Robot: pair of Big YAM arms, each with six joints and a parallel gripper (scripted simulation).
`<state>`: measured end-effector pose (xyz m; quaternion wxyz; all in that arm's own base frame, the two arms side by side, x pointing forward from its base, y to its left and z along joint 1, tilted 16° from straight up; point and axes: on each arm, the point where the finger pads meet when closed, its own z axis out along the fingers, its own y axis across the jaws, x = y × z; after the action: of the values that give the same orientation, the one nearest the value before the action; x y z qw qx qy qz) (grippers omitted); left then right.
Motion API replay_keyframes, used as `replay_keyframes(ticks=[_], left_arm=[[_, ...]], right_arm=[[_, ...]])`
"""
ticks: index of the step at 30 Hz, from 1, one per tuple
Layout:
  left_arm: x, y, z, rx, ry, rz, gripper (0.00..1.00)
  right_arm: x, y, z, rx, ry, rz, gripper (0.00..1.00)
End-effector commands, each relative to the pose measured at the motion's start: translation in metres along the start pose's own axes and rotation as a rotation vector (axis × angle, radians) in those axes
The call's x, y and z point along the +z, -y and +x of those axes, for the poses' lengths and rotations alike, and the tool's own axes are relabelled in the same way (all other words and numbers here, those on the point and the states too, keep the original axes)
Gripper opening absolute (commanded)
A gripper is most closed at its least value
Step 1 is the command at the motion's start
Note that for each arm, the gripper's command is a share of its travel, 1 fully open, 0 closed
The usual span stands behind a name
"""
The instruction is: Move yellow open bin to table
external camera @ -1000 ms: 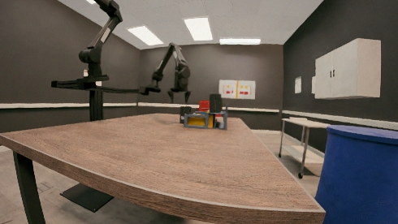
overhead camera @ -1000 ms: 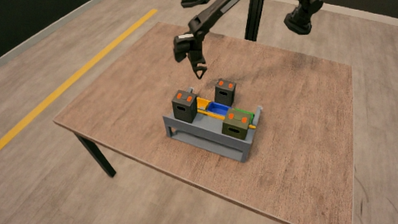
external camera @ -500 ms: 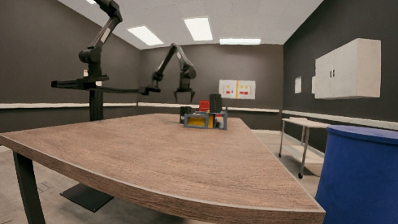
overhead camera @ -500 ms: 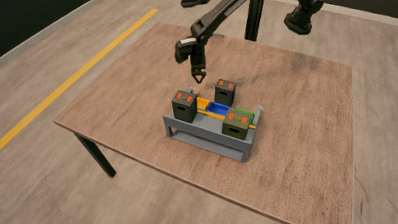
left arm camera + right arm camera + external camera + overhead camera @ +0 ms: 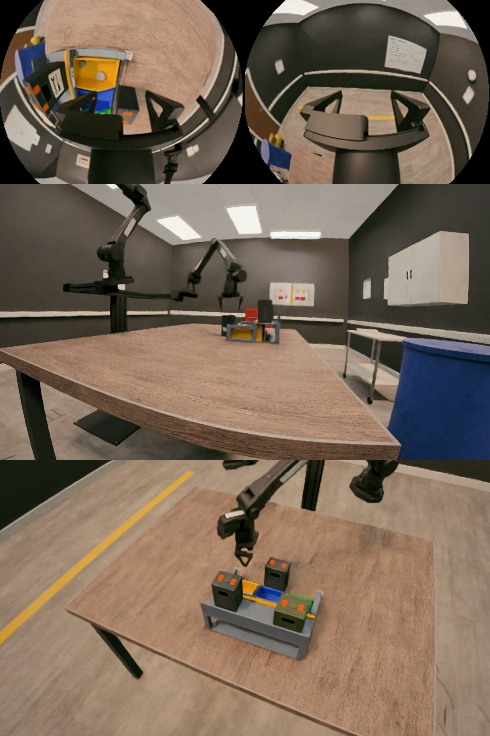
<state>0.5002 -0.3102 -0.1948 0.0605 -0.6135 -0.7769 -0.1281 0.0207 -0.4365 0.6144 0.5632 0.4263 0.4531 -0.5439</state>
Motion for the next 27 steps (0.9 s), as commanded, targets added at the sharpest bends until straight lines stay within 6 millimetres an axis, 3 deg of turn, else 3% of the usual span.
replay_keyframes(ticks=[1, 27], left_arm=[[-0.033, -0.033, -0.011, 0.04, 0.054, -0.037, 1.0], [-0.034, -0.044, -0.003, 0.165, 0.054, -0.034, 1.0]], right_arm=[[-0.007, 0.003, -0.014, 0.011, 0.042, 0.007, 1.0], [-0.007, 0.003, -0.014, 0.011, 0.042, 0.007, 1.0]])
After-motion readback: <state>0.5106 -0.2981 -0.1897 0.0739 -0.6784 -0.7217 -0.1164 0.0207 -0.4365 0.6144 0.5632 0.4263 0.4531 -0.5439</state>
